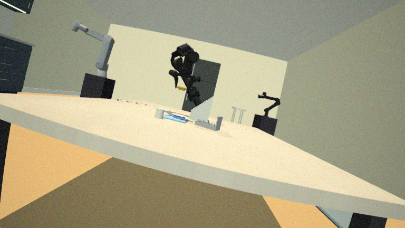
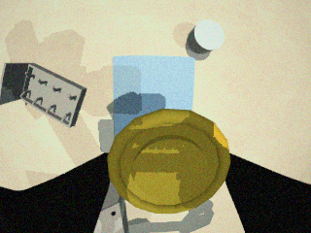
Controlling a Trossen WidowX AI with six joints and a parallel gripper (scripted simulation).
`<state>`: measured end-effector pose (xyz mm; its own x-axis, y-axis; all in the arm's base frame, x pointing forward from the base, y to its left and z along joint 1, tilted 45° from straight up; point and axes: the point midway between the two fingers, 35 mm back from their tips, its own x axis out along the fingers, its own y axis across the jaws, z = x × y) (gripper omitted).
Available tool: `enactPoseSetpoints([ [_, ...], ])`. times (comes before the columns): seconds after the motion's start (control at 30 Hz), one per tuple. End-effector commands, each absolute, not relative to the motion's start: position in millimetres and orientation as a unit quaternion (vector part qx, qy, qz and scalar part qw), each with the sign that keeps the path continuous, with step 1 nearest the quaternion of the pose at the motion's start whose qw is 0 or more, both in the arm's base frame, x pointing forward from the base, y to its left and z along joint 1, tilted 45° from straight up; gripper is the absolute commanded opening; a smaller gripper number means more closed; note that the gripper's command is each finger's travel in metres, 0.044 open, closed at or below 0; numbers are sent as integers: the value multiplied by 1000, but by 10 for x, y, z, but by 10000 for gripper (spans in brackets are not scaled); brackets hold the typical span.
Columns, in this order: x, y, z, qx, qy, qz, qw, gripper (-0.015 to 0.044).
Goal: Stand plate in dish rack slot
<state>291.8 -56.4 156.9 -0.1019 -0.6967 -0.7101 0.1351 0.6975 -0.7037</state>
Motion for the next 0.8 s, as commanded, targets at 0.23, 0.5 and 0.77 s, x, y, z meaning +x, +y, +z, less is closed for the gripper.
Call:
enactPoseSetpoints([
  [0.23, 2998, -86, 1114, -125, 624, -408, 654, 0],
  [0.5, 2970, 242, 777, -64, 583, -466, 662, 0],
  [0.77, 2948, 198, 708, -62, 607, -449, 653, 0],
])
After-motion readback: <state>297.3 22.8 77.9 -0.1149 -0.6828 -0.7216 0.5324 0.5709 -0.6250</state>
